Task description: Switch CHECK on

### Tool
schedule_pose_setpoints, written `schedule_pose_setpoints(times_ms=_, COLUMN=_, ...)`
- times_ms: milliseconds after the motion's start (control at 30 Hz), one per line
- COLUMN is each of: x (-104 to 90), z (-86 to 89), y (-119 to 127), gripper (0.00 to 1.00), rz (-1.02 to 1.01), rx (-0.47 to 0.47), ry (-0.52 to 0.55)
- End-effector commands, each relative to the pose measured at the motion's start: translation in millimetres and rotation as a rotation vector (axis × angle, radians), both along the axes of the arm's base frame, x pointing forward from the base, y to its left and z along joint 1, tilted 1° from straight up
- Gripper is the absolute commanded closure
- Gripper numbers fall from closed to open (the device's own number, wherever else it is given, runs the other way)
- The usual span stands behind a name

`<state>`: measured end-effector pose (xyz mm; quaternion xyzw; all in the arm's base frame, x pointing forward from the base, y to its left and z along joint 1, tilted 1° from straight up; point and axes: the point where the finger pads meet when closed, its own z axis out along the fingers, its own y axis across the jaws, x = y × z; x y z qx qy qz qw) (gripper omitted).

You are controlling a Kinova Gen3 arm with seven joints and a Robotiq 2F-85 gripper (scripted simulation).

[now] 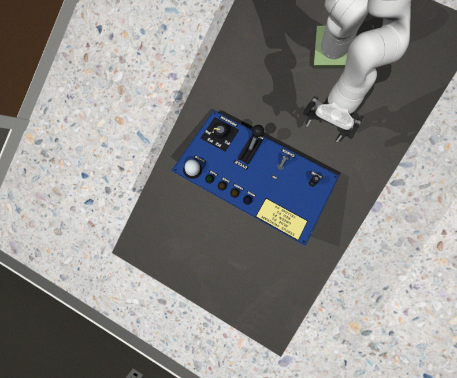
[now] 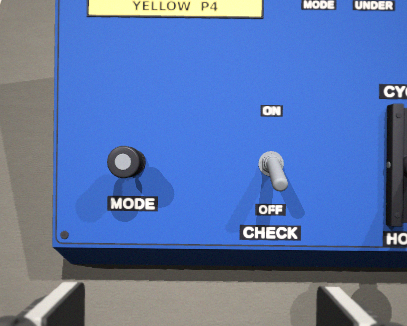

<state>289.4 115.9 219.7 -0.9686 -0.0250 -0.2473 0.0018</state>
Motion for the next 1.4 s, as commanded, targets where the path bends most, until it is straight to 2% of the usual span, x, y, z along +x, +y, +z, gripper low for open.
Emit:
schedule_pose_setpoints(times_ms=0, x=0.3, z=0.3, y=0, gripper=0.0, rz=0.0, rx=0.0, ry=-0.001)
schedule_pose_setpoints(times_ms=900, x=0.8, z=0.5, y=-1, gripper=0.0, rz=0.0, rx=0.0, ry=0.0)
schedule_pose_setpoints(times_ms=1367, x=7.0, z=3.0, y=-19, gripper=0.0, rz=-0.002, rx=-0.001, ry=0.007)
